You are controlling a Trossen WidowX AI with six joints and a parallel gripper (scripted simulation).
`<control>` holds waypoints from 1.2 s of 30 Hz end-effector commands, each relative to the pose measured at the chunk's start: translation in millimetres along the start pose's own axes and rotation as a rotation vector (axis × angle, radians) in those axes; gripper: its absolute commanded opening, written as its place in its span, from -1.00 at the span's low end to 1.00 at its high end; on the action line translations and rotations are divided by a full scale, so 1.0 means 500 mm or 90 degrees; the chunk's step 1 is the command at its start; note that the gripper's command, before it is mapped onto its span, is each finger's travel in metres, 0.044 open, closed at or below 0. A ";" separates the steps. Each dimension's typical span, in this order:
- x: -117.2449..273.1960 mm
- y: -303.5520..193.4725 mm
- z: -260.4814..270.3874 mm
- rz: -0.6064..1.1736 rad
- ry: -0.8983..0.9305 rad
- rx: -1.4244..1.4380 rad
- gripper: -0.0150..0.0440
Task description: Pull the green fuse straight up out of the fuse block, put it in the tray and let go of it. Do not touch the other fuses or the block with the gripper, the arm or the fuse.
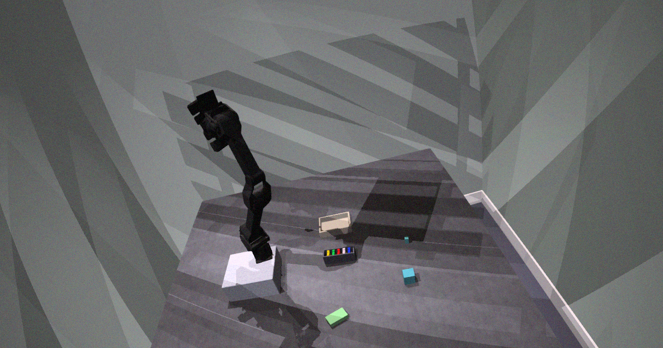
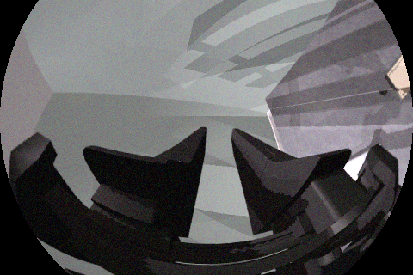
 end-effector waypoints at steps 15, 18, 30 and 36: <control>-0.235 0.135 -0.147 -0.148 -0.417 0.393 -0.24; -0.254 0.192 -0.209 -0.132 -0.521 0.444 -0.24; -0.163 0.373 -0.515 0.097 -0.836 0.522 -0.24; -0.030 0.399 -0.676 0.240 -0.902 0.484 -0.24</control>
Point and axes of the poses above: the point midway between the two fingers, 35 mm back from their tips, its own x axis back along the fingers, its own z axis across the jaws, y = z × x, the point moved 6 cm from there along x, back along the fingers, and after that the axes turned 6 degrees about x, right-handed, at the moved point
